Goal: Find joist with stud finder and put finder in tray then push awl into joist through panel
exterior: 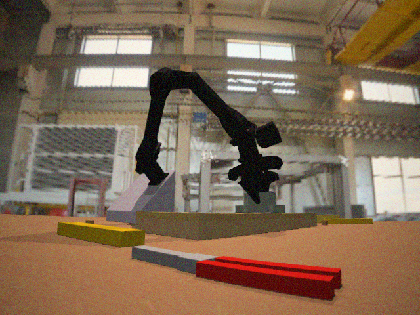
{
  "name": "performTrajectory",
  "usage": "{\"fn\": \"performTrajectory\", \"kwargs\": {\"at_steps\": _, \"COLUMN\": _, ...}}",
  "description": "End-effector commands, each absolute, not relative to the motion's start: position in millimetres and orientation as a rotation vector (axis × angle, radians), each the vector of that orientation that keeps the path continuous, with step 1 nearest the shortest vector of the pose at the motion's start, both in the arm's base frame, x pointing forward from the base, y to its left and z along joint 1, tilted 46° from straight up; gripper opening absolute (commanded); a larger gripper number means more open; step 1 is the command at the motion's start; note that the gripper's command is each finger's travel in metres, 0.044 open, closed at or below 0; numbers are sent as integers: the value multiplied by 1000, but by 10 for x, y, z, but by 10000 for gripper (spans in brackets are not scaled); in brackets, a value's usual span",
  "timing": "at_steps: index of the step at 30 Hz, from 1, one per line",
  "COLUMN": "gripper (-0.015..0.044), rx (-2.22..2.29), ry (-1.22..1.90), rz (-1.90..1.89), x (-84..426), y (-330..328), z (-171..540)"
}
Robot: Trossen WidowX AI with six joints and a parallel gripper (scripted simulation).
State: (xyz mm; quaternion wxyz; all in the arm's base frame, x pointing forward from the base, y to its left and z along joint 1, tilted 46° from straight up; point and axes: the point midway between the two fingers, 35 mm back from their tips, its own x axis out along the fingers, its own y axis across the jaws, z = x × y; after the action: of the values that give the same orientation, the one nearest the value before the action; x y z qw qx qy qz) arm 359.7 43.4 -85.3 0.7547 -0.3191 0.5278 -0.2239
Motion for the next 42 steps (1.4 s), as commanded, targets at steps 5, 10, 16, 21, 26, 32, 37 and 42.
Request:
{"fn": "performTrajectory", "kwargs": {"at_steps": 5, "gripper": 0, "rx": -697, "ry": 1154, "rz": -487, "x": 3591, "y": 556, "z": -985}}
{"fn": "performTrajectory", "kwargs": {"at_steps": 10, "gripper": 0, "rx": -696, "ry": 1154, "rz": -487, "x": 3590, "y": 623, "z": -1052}}
{"fn": "performTrajectory", "kwargs": {"at_steps": 16, "gripper": 0, "rx": -696, "ry": 1154, "rz": -486, "x": 3590, "y": 703, "z": -1132}}
{"fn": "performTrajectory", "kwargs": {"at_steps": 21, "gripper": 0, "rx": -695, "ry": 1153, "rz": -486, "x": 3590, "y": 769, "z": -1198}}
{"fn": "performTrajectory", "kwargs": {"at_steps": 26, "gripper": 0, "rx": -695, "ry": 1153, "rz": -486, "x": 3590, "y": 836, "z": -1265}}
{"fn": "performTrajectory", "kwargs": {"at_steps": 32, "gripper": 0, "rx": -694, "ry": 1153, "rz": -486, "x": 3590, "y": 916, "z": -1344}}
{"fn": "performTrajectory", "kwargs": {"at_steps": 37, "gripper": 0, "rx": -693, "ry": 1153, "rz": -485, "x": 3590, "y": 983, "z": -1411}}
{"fn": "performTrajectory", "kwargs": {"at_steps": 42, "gripper": 0, "rx": -693, "ry": 1153, "rz": -485, "x": 3590, "y": 1050, "z": -1477}}
